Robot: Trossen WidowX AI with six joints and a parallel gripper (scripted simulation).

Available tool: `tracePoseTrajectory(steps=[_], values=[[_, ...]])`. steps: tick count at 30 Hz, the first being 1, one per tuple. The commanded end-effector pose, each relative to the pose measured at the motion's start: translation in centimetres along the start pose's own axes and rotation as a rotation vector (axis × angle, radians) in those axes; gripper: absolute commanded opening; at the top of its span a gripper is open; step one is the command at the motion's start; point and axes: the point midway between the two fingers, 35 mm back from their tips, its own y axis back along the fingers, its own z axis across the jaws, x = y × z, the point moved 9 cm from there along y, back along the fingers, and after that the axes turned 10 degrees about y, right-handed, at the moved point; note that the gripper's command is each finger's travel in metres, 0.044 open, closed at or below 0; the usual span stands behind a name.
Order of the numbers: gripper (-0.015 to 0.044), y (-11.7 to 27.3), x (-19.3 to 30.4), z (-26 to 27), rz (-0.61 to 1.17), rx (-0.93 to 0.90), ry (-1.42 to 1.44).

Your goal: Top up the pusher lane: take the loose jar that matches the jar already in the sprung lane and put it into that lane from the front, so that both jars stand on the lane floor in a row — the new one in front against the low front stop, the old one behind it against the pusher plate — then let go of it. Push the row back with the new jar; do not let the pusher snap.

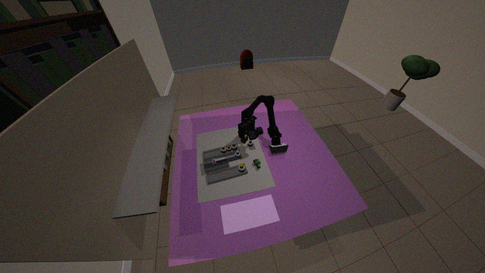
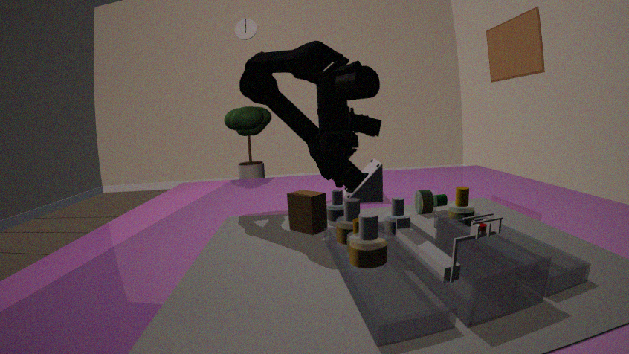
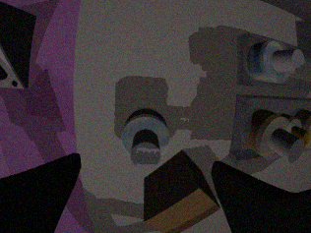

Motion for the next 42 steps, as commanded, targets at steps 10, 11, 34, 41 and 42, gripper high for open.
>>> tracePoseTrajectory(steps=[10, 11, 34, 41, 42], values=[[0.044, -2.8, 0.0, 0.0, 0.004, -0.005, 0.004], [0.044, -3.0, 0.0, 0.0, 0.004, -0.005, 0.004], [0.0282, -5.4, 0.1, 0.1, 0.005, -0.005, 0.004], [0.0177, -5.4, 0.1, 0.1, 0.005, -0.005, 0.004], [0.017, -5.4, 0.1, 0.1, 0.005, -0.005, 0.004]])
